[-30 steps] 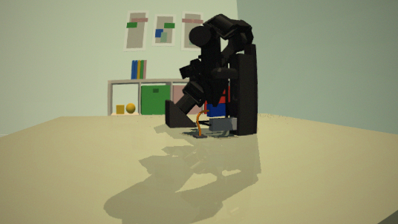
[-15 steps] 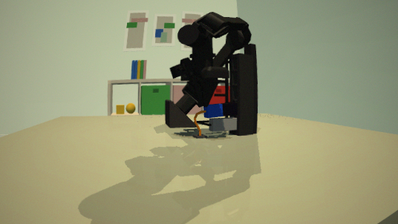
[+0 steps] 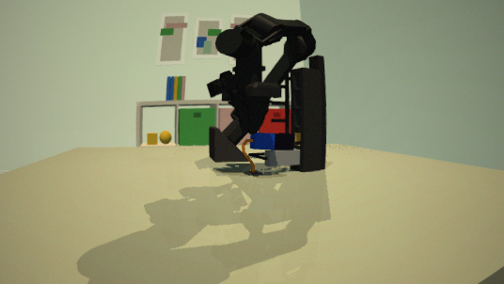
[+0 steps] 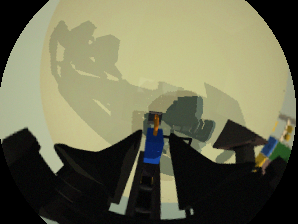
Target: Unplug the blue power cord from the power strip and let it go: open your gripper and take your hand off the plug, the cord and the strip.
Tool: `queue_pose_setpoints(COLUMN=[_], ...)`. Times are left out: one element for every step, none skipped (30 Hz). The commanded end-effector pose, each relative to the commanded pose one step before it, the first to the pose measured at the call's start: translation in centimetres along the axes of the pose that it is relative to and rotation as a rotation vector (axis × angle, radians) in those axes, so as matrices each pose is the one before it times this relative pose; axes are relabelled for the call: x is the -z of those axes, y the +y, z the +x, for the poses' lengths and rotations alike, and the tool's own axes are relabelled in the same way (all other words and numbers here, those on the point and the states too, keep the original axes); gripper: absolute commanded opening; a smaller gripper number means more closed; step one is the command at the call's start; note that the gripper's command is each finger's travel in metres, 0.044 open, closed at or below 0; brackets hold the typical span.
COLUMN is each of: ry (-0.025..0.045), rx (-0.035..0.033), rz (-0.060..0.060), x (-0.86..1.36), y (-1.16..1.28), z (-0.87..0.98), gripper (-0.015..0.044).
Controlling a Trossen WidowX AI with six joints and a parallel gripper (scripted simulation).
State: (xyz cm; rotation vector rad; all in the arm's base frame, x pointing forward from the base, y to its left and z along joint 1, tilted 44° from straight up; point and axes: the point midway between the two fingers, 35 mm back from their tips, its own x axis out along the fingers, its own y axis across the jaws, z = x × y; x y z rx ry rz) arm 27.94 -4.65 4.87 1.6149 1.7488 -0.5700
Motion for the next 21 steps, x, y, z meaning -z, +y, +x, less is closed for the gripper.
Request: queue_pose_setpoints(ry=[-0.00045,0.0,0.0,0.0,-0.00036,-0.00058,-0.00076,-0.0007,-0.00062,-0.00045,-0.00011,0.00012,0.00007,0.0,0.0,0.0,0.0,0.0,0.0,0.0,0.0], rx=[0.00106,0.0,0.0,0.0,-0.00002,-0.00003,-0.00003,-0.00003,-0.00002,-0.00002,-0.00003,-0.00003,-0.00001,0.0,0.0,0.0,0.0,0.0,0.0,0.0,0.0], rz=[0.0008,0.0,0.0,0.0,0.0,0.0,0.0,0.0,-0.0001,-0.0002,-0.0003,-0.0002,-0.0001,0.0,0.0,0.0,0.0,0.0,0.0,0.0,0.0], x=[0.084,0.0,0.0,0.0,-0.243,-0.423,-0.638,-0.721,-0.858,-1.048,-1.111,-0.726,-0.244,0.0,0.0,0.0,0.0,0.0,0.0,0.0,0.0], y=[-0.03,0.0,0.0,0.0,0.026,0.04,0.047,0.034,0.015,-0.018,-0.063,-0.066,-0.026,0.0,0.0,0.0,0.0,0.0,0.0,0.0,0.0], z=[-0.02,0.0,0.0,0.0,-0.06,-0.103,-0.15,-0.162,-0.183,-0.208,-0.202,-0.122,-0.039,0.0,0.0,0.0,0.0,0.0,0.0,0.0,0.0], gripper=[0.0263,0.0289,0.0315,0.0341,0.0368,0.0394,0.042,0.044,0.044,0.044,0.044,0.044,0.044,0.044,0.044,0.044,0.044,0.044,0.044,0.044,0.044])
